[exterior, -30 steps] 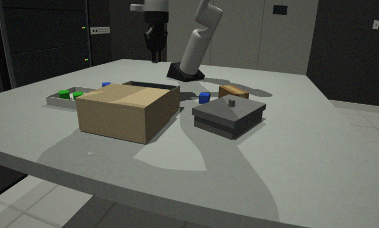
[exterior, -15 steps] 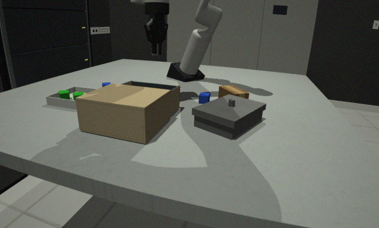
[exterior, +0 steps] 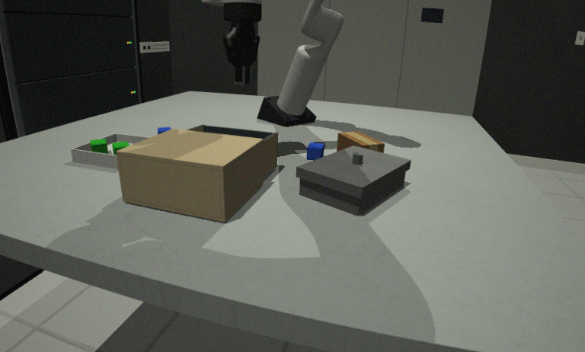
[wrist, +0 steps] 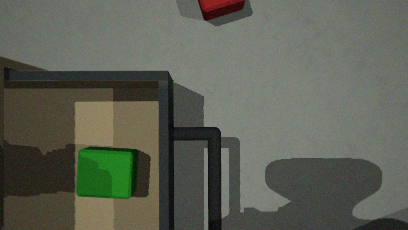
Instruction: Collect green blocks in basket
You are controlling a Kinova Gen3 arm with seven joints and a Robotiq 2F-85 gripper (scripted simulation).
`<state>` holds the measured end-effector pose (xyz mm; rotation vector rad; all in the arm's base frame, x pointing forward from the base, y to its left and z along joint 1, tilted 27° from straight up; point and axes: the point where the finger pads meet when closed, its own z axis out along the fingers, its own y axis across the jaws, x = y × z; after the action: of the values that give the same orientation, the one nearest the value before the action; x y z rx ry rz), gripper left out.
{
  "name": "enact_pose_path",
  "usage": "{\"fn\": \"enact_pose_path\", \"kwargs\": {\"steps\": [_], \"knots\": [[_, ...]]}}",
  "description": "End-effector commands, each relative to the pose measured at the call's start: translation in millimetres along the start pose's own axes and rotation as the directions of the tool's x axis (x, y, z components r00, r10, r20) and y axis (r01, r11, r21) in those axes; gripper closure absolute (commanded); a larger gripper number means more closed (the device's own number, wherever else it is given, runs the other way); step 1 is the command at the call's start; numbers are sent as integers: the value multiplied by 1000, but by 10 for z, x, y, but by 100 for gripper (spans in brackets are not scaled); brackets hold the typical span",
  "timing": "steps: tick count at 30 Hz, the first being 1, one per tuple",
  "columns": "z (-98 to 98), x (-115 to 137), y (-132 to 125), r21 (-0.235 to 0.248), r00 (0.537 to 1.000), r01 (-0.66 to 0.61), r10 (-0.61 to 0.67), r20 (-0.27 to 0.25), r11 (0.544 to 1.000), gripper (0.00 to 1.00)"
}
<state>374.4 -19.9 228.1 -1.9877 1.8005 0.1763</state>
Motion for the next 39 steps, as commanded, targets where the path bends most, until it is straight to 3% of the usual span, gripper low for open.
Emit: {"fn": "enact_pose_path", "kwargs": {"steps": [1, 12, 21, 27, 29, 33, 39], "knots": [[-23, -8, 6, -4, 1000, 6, -6, 1, 1000, 70], [-28, 13, -53, -6, 994, 106, -106, -1, 994, 70], [-23, 51, -168, -12, 938, 347, -347, 1, 938, 70], [-20, 80, -280, -14, 832, 555, -555, 5, 832, 70], [-20, 80, -280, -14, 832, 555, -555, 5, 832, 70], [-18, 98, -364, -14, 726, 687, -687, 8, 726, 70], [-17, 120, -493, -10, 532, 847, -847, 10, 532, 70]]}}
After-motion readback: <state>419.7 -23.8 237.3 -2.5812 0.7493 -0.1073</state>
